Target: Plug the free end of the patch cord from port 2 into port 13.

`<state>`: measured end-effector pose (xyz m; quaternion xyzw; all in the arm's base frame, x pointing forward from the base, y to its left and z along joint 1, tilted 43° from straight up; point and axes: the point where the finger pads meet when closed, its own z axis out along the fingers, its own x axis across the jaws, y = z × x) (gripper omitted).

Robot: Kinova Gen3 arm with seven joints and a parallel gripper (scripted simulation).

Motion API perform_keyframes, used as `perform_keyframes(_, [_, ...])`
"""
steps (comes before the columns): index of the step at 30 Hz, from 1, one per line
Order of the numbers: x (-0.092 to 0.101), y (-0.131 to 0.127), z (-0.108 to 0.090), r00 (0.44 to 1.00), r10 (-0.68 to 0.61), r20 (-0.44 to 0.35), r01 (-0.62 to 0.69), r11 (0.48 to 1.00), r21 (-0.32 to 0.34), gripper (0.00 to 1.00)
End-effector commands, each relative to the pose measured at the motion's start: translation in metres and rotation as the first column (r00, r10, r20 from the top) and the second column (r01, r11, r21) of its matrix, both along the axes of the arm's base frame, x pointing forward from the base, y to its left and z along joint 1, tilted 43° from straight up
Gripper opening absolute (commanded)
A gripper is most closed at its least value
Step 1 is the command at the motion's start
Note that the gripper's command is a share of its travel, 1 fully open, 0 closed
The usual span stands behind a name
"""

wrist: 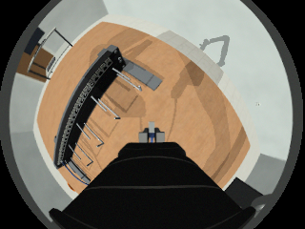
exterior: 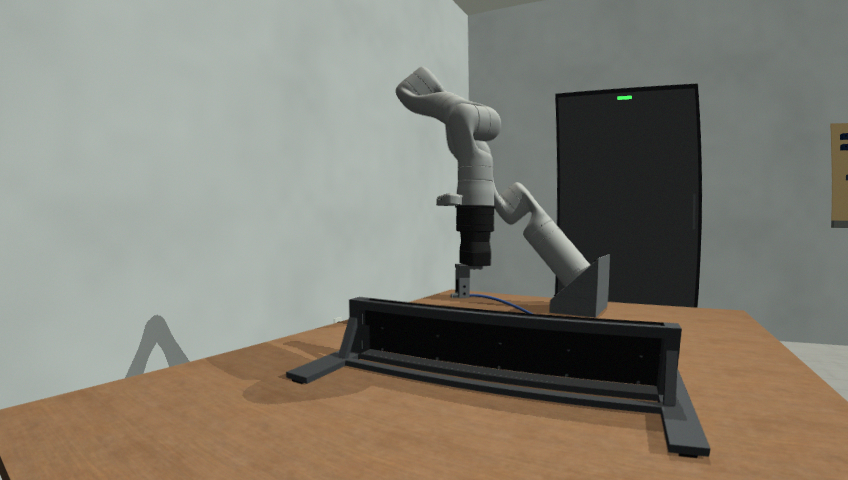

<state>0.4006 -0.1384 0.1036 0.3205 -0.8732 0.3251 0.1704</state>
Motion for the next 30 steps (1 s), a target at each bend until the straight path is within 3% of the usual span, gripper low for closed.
perform_keyframes(1, [0.003,0.004,-0.003,1.0,0.016,-0.014,-0.016,1.0,0.002,0.0])
perform_keyframes(30, [0.027,0.03,-0.022,0.97,0.18,-0.165,-0.176,0.984,0.037,0.0])
